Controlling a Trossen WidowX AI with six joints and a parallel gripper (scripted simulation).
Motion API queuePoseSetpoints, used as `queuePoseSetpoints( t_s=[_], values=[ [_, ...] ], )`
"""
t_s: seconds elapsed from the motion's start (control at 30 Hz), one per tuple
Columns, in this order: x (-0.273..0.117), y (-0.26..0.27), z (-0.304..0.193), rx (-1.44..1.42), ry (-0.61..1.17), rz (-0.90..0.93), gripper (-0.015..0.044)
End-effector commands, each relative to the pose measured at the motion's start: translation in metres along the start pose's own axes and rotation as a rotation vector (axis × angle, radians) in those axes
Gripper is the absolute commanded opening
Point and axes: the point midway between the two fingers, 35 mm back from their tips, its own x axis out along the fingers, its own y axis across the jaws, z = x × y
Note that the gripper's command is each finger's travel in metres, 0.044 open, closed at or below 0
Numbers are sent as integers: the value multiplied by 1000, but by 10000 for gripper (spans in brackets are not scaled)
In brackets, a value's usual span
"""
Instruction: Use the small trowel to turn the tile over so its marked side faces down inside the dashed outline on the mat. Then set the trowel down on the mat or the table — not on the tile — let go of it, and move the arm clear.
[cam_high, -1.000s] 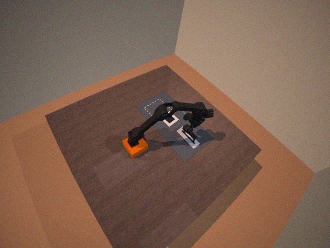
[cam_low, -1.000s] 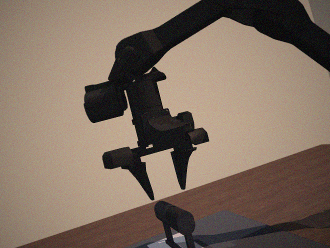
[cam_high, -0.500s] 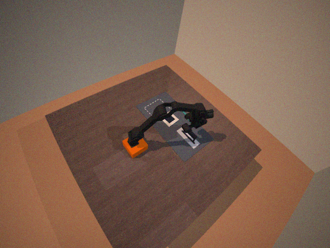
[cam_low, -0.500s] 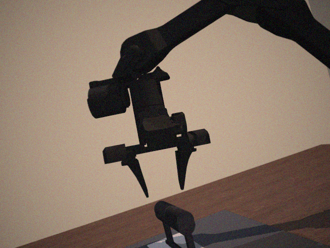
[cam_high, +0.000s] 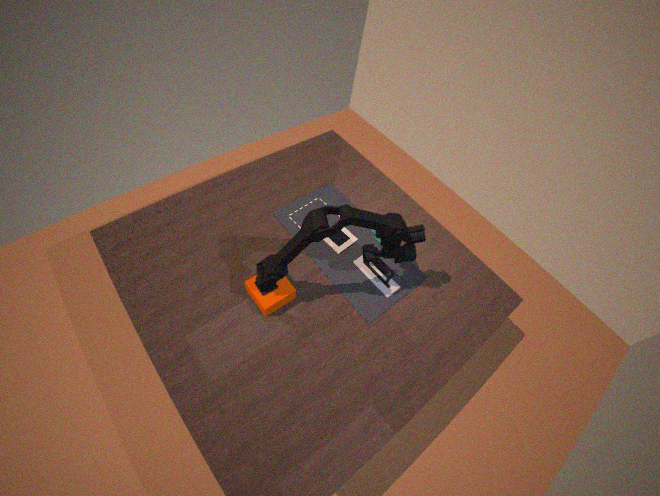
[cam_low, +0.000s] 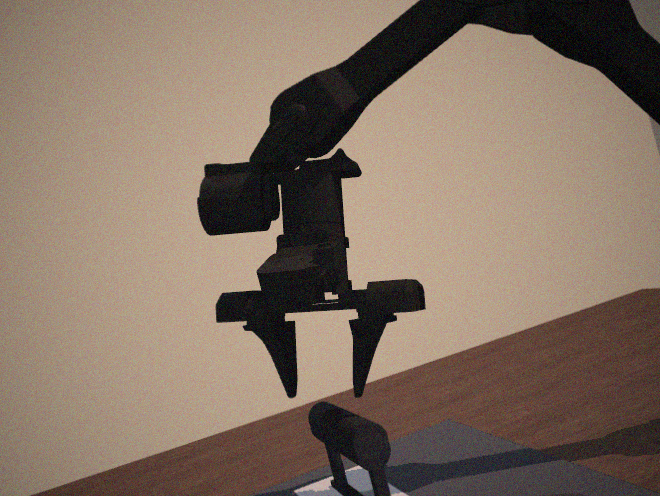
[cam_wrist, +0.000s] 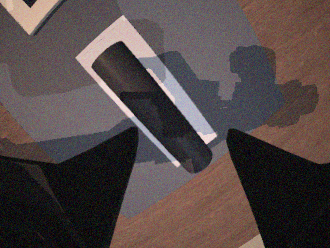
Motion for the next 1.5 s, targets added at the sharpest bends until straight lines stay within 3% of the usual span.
queuePoseSetpoints(
  t_s=[0.0,0.8,1.47],
  values=[
    [2,-1,-2,151,-30,-31,300],
    [7,1,-20,904,-243,-141,300],
    [12,16,-14,1468,-477,-92,300]
  ],
)
